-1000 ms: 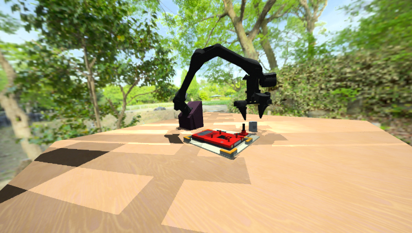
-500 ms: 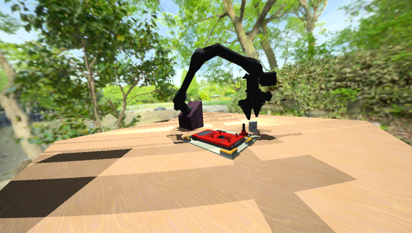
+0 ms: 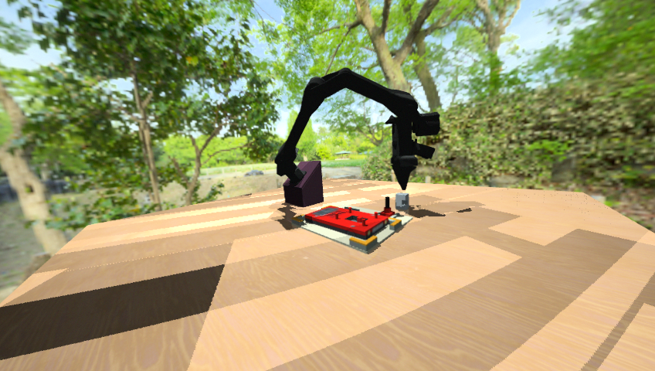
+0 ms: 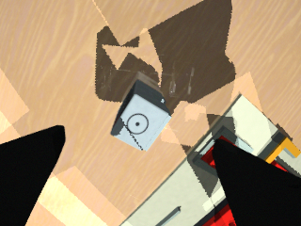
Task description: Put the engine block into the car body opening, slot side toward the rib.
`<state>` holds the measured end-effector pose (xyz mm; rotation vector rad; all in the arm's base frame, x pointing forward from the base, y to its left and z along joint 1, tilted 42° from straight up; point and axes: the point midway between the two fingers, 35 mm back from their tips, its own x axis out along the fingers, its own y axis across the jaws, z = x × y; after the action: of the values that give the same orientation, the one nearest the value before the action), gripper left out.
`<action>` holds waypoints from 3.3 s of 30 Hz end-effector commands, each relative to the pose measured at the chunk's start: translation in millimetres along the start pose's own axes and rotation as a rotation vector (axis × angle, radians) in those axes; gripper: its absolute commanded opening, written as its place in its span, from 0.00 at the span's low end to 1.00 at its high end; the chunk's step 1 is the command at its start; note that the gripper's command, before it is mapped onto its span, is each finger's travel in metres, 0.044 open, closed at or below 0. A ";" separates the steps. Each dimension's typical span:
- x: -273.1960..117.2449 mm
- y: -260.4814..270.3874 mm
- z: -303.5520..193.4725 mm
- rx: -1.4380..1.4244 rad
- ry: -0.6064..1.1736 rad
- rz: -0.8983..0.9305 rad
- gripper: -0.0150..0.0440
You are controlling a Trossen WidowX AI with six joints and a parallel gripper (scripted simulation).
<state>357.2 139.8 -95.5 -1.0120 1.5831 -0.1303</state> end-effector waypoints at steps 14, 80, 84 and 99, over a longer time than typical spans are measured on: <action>-5.5 0.1 -0.3 -0.615 0.002 0.005 1.00; 58.6 -0.1 -1.4 -1.113 0.004 0.004 1.00; 59.6 -0.1 -1.5 -1.113 0.005 0.004 0.91; 59.6 -0.1 -1.5 -1.113 0.005 0.004 0.41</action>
<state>360.2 100.5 -139.5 -1.8231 1.6416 0.8373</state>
